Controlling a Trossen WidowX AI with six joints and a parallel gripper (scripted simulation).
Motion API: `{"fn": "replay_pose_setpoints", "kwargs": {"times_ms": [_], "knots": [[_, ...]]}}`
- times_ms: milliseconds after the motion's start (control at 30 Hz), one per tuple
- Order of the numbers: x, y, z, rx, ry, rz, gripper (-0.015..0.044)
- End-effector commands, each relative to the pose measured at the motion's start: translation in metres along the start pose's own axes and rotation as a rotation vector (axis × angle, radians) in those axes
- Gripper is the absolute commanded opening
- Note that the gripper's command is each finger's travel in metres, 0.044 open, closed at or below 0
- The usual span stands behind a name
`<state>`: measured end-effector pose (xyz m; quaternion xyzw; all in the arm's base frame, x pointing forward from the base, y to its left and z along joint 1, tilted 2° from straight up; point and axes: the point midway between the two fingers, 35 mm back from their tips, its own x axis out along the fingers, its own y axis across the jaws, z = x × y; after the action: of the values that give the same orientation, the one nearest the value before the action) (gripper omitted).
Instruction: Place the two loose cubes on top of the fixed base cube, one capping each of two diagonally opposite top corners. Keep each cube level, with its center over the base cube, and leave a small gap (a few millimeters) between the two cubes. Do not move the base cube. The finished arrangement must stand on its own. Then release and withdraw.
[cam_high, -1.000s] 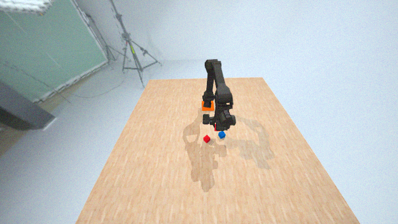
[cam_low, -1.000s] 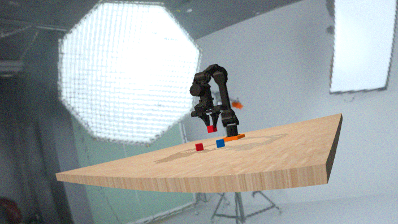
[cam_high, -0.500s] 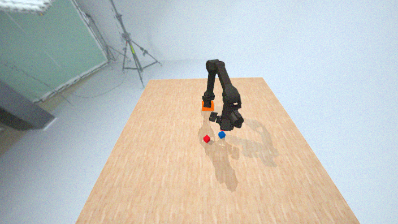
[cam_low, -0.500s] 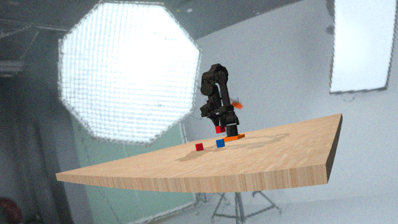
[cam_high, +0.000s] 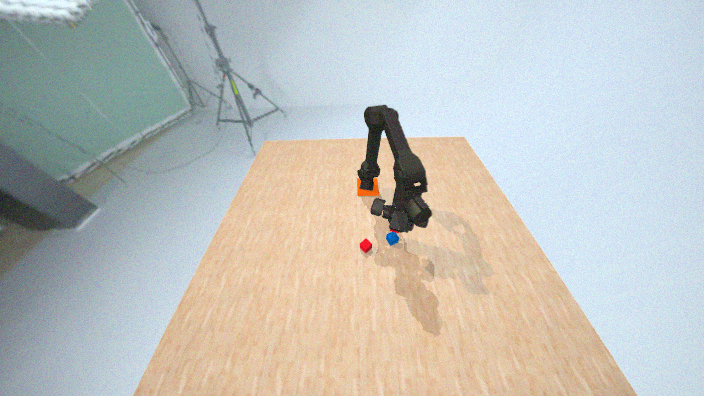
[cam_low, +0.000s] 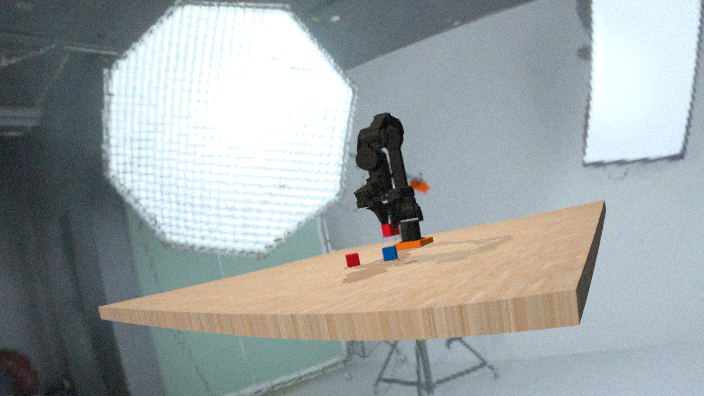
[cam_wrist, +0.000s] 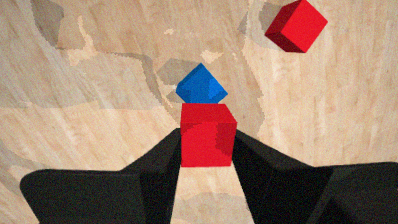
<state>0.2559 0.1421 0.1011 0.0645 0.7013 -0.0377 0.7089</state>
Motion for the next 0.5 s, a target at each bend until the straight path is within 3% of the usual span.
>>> {"fn": "replay_pose_setpoints", "kwargs": {"times_ms": [0,467], "knots": [[0.008,0.000,-0.001,0.005,0.007,-0.001,0.0105],[0.025,-0.001,-0.001,0.009,0.007,-0.001,0.0105]]}}
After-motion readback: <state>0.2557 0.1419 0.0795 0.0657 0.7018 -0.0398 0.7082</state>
